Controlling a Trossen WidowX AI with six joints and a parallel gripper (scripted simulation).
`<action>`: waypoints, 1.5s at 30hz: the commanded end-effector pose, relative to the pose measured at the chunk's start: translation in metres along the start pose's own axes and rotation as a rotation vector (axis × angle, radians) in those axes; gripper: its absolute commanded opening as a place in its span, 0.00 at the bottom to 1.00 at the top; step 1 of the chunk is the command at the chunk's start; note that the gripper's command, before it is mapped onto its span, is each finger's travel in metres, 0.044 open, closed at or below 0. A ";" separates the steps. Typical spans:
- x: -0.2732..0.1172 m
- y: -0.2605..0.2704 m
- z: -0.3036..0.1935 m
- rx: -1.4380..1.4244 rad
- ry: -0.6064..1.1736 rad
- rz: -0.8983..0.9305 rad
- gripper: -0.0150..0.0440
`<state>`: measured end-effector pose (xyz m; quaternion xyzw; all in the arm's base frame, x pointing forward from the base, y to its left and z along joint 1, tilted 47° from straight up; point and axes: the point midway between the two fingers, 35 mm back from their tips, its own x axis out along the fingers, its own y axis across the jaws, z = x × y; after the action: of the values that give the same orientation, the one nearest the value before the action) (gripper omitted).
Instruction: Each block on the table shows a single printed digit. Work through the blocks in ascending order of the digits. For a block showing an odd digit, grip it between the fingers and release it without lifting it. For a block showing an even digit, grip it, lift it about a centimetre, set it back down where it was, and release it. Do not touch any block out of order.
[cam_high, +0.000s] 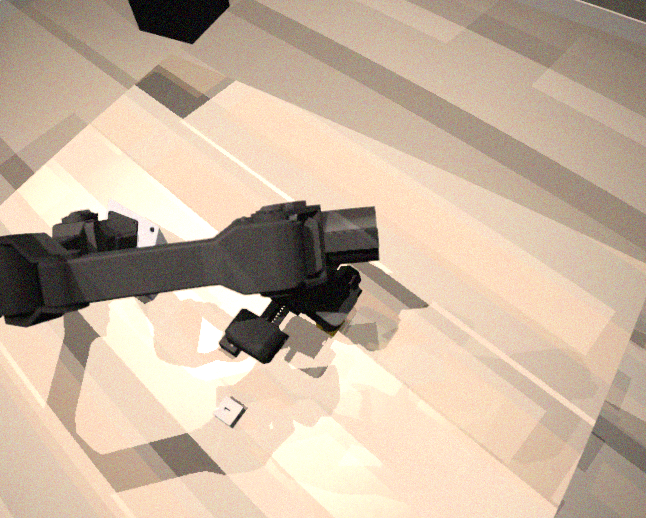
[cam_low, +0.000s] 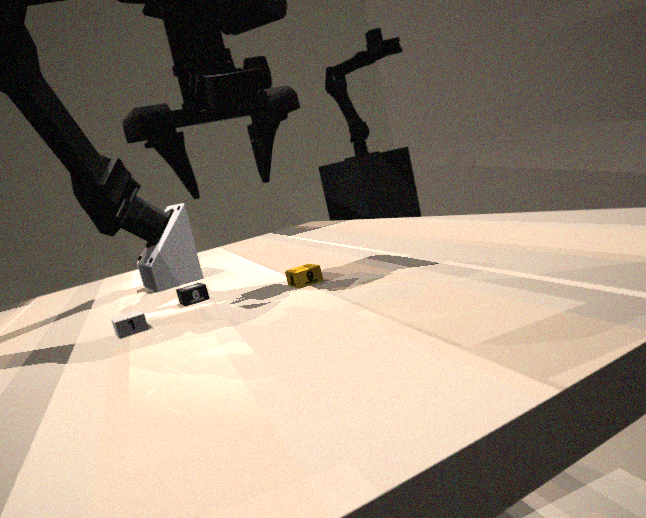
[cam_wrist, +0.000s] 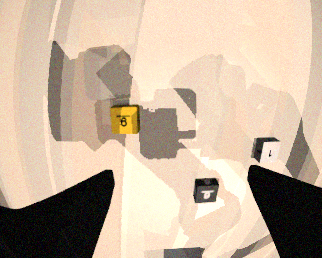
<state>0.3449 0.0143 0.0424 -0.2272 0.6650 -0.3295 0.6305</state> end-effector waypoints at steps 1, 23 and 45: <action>-0.004 -0.063 -0.010 0.013 -0.010 0.003 0.93; 0.082 -0.144 -0.045 0.016 -0.007 -0.015 0.93; 0.114 -0.144 -0.045 0.016 -0.007 -0.016 0.93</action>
<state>0.2750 -0.1557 0.0719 -0.2245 0.6558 -0.3401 0.6355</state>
